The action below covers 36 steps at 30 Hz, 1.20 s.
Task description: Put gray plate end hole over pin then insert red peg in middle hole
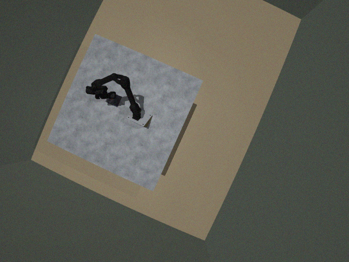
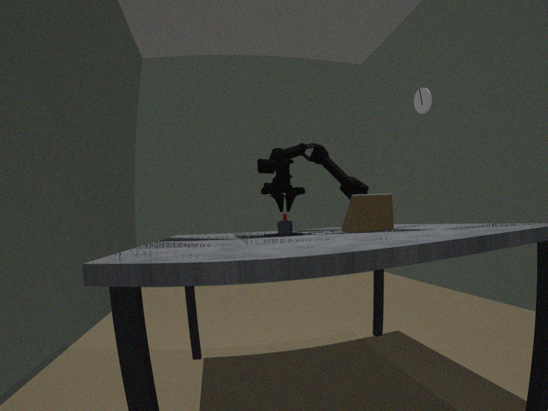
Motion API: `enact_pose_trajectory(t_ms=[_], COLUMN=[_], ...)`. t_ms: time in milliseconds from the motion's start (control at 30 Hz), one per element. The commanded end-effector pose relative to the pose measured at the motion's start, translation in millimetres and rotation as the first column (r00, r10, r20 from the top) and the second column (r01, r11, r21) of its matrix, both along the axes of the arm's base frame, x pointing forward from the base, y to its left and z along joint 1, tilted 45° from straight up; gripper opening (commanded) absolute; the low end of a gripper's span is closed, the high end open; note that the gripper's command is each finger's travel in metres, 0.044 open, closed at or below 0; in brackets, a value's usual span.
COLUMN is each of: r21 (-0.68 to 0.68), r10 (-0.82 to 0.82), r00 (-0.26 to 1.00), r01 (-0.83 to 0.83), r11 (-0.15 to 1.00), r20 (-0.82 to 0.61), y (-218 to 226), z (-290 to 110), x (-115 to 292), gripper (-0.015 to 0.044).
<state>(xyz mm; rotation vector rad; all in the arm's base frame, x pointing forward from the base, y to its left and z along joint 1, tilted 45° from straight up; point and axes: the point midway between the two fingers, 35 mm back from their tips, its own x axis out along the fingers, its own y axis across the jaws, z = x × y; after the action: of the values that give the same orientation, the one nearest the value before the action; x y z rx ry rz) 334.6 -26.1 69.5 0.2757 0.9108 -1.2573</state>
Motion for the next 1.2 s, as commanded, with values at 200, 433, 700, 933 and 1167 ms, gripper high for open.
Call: enact_pose_trajectory(t_ms=[200, 433, 700, 933, 1167], r21=[-0.006, -0.007, -0.006, -0.006, -0.006], r10=[0.005, 0.007, 0.007, 0.007, 0.007], r00=[1.000, 1.000, 1.000, 1.000, 1.000], r01=[-0.005, -0.007, -0.007, -0.007, -0.007], r11=[1.000, 1.000, 1.000, 1.000, 1.000], r20=[-0.004, -0.005, -0.005, -0.006, -0.006], y=[3, 7, 12, 15, 18], z=[3, 5, 8, 11, 15], x=[0, -2, -3, -4, -5], gripper=[0.0150, 0.0150, 0.0150, 0.0150, 0.0150])
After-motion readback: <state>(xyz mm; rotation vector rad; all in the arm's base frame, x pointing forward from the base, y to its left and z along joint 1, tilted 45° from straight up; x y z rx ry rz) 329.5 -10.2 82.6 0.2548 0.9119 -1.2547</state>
